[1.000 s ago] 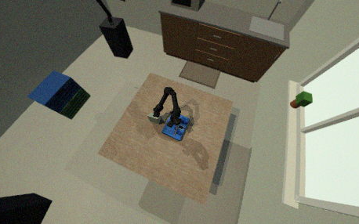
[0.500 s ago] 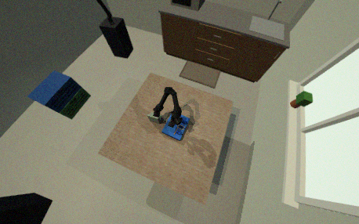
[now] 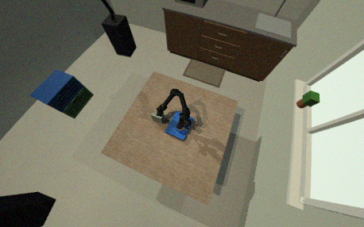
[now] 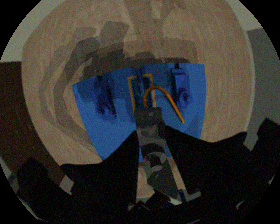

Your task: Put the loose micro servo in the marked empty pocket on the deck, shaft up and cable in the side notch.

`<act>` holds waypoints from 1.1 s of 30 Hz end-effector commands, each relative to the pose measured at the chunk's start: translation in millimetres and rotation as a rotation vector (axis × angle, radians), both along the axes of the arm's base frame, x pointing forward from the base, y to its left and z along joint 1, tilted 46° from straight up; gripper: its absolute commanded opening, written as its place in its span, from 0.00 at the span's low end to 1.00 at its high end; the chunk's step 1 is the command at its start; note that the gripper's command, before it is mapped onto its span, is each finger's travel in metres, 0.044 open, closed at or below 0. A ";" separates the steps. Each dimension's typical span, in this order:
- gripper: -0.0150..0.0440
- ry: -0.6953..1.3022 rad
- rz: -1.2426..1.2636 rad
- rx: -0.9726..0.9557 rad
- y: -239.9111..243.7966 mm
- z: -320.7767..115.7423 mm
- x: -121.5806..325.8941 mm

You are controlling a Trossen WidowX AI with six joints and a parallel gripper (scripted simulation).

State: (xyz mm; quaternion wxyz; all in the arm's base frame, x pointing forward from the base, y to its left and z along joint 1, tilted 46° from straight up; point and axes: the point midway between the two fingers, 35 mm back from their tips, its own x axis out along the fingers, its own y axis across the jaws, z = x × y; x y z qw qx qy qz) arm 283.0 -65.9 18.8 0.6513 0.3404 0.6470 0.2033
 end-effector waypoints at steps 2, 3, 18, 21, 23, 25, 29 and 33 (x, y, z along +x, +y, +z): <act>0.25 -0.001 -0.004 0.005 -3.9 -1.4 23.4; 0.25 -0.001 -0.004 0.005 -4.6 -1.6 27.1; 0.25 -0.002 -0.004 0.005 -3.5 -7.2 47.5; 0.25 -0.002 -0.004 0.005 0.0 -10.4 47.8; 0.25 -0.002 -0.004 0.005 2.4 -12.6 48.1; 0.25 -0.002 -0.004 0.005 4.8 -14.7 48.2; 0.25 -0.002 -0.004 0.006 6.5 -16.3 48.4; 0.25 -0.002 -0.004 0.006 6.5 -16.3 48.4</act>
